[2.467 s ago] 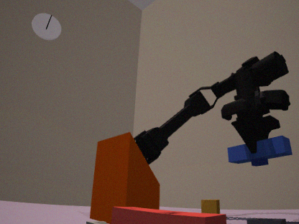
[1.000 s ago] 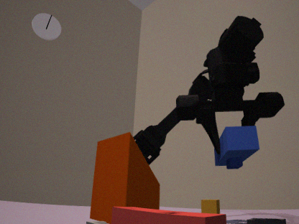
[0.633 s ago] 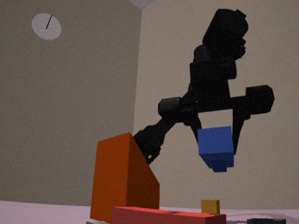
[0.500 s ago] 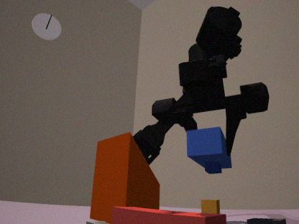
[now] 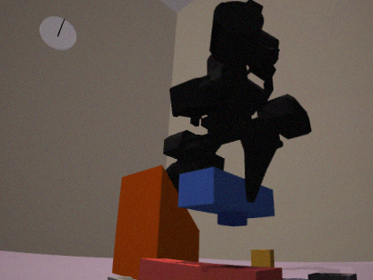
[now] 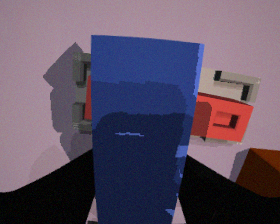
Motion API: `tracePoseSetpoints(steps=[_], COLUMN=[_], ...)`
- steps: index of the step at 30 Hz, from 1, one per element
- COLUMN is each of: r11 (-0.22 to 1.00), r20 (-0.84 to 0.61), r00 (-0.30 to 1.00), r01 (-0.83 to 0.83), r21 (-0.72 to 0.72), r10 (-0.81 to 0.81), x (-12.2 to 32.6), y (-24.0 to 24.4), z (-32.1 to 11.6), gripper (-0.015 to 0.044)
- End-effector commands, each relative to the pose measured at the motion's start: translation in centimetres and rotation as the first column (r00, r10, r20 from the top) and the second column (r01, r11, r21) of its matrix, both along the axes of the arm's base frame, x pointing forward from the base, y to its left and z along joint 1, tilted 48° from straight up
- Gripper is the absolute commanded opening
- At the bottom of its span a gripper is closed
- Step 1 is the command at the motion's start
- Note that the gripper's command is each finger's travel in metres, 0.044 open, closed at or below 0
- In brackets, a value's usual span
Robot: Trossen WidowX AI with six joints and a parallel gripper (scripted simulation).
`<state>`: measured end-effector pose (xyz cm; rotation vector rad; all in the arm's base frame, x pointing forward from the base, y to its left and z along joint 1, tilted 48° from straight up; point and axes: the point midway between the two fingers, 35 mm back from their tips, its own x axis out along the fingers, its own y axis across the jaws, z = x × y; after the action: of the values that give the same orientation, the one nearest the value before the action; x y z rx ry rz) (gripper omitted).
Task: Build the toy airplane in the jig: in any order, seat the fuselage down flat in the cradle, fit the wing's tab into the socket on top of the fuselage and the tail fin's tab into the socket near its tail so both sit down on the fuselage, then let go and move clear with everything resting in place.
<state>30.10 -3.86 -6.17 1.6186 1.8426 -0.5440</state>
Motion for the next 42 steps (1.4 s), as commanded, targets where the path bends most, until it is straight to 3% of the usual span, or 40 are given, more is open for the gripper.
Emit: tracePoseSetpoints(steps=[1, 4, 12, 42], r11=[0.999, 0.998, 0.998, 0.998], r20=[-0.068, -0.088, -0.088, -0.088], r00=[0.996, 0.994, 0.994, 0.994], r01=[0.050, 0.068, 0.068, 0.068], r21=[-0.002, -0.003, -0.003, -0.003], r10=[-0.050, -0.068, -0.068, -0.068], x=[-0.8, -1.0, -1.0, -1.2], y=[-0.4, -0.6, -0.6, 0.9], z=[-1.3, -1.7, -1.7, -3.2], gripper=[0.0000, 0.0000, 0.0195, 0.0195])
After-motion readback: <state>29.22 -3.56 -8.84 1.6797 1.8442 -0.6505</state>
